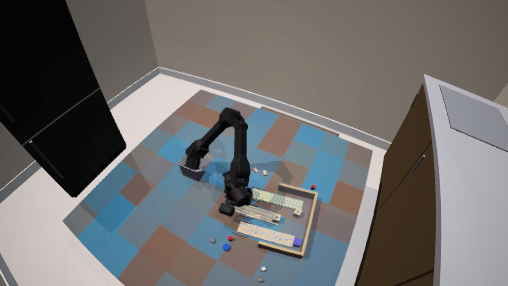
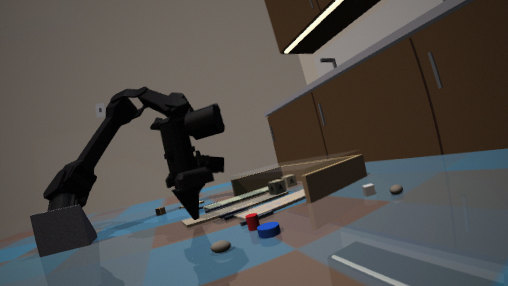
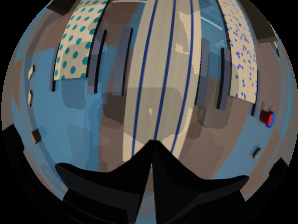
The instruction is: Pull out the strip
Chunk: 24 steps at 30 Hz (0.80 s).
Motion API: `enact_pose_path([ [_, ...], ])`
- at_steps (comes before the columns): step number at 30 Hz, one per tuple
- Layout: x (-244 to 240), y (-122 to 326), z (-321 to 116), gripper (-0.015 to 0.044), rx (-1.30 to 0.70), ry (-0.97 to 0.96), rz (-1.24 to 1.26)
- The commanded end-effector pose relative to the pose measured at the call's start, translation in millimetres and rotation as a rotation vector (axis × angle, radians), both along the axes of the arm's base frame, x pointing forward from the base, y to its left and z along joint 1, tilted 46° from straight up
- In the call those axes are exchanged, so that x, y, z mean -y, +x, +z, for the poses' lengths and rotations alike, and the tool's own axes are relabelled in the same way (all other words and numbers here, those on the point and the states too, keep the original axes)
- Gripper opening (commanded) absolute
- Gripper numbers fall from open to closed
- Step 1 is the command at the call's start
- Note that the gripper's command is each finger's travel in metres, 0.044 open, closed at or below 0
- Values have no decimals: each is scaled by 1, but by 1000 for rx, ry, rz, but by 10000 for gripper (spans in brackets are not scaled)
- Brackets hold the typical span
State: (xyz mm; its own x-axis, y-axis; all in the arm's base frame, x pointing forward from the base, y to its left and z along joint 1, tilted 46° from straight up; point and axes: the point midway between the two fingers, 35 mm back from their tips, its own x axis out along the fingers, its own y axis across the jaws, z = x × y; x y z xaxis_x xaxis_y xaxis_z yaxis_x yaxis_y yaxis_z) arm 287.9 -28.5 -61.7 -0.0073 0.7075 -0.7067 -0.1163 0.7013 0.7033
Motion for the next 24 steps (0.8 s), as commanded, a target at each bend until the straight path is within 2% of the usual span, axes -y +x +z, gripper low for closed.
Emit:
enact_pose_path([
  [1,-2,-12,-3,0,-17,0,12],
  [24,2,-45,-6,0,-19,0,12],
])
